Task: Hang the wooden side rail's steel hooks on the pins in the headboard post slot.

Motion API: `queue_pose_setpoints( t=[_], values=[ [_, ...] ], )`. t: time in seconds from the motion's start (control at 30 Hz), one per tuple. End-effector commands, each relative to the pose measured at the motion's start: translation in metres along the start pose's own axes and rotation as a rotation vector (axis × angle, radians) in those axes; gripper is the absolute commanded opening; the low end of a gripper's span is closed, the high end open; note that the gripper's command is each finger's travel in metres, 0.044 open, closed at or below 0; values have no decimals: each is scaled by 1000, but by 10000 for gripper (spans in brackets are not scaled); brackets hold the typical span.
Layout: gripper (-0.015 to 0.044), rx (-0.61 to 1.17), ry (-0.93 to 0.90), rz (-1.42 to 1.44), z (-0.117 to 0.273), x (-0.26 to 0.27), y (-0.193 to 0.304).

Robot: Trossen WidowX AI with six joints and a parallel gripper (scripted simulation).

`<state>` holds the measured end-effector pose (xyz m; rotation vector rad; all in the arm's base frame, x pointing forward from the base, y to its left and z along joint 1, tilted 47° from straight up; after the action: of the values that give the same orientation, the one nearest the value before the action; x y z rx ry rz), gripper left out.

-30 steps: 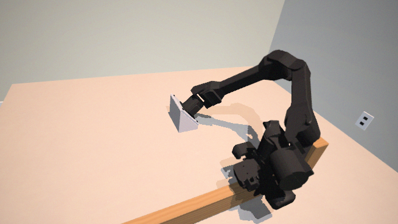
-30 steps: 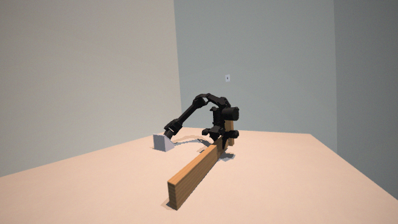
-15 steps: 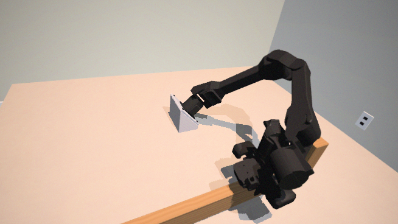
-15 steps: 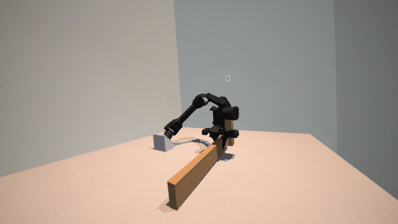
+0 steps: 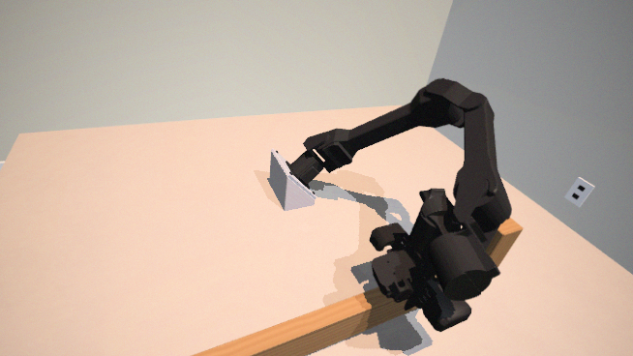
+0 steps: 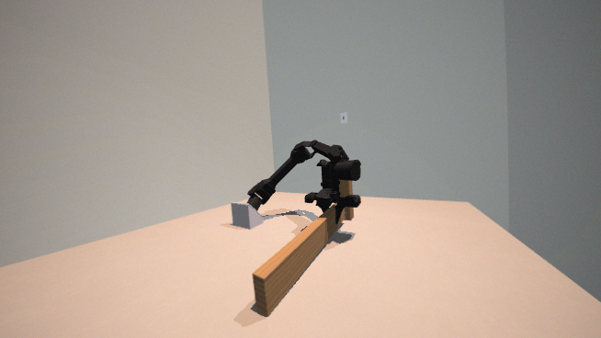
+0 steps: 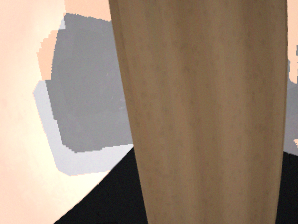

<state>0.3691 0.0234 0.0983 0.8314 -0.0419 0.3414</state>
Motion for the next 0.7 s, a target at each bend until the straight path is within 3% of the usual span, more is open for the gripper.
queue_pose_setpoints(
  t=[0.0,0.67],
  values=[
    [0,-12,-7,0,6,0,-2],
    [0,-12,-7,0,9,0,-2]
  ],
)
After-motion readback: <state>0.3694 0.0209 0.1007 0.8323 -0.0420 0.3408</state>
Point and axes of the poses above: the point midway between the two fingers, 35 mm back from their tips, its own z axis back along the fingers, its own x axis across the jaws, y = z × x, the point moved 7 cm from there along z, back along the fingers, and after that the axes turned 12 degrees about z, right-handed, at the moved point
